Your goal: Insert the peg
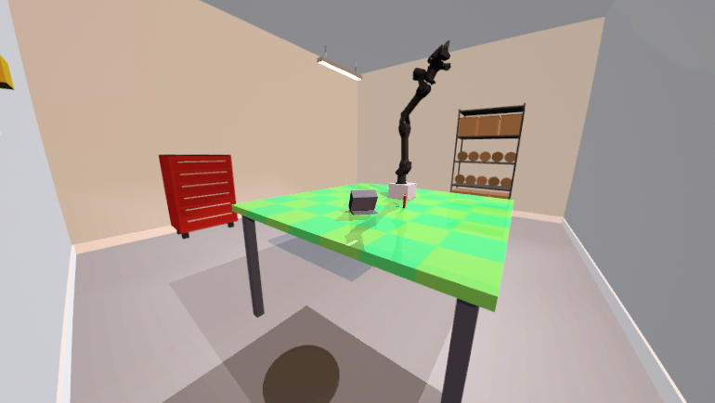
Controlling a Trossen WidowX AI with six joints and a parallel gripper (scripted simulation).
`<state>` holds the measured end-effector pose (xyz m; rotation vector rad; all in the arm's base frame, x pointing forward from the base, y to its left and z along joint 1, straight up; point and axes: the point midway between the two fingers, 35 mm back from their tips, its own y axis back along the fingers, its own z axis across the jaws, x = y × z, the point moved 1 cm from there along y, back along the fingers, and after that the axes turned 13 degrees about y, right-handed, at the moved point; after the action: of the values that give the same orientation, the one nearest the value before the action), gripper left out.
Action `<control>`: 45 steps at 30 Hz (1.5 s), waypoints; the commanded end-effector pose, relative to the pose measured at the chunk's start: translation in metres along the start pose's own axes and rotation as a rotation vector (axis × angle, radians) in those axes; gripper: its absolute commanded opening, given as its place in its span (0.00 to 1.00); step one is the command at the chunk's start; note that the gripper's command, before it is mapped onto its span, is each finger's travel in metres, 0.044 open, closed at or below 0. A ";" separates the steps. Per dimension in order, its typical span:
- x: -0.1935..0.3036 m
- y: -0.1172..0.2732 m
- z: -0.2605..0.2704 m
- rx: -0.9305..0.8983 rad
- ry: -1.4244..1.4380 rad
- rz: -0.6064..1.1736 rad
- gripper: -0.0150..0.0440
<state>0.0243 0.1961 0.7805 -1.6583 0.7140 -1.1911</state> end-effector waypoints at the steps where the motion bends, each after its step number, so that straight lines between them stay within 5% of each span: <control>1: -0.001 0.000 0.001 -0.002 0.000 -0.002 0.98; 22: -0.102 0.051 0.151 -0.452 -0.069 -0.306 1.00; 45: -0.164 0.217 0.323 -1.129 -0.210 -0.494 1.00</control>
<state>0.2637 0.3646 0.5187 -2.8891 0.9108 -0.9880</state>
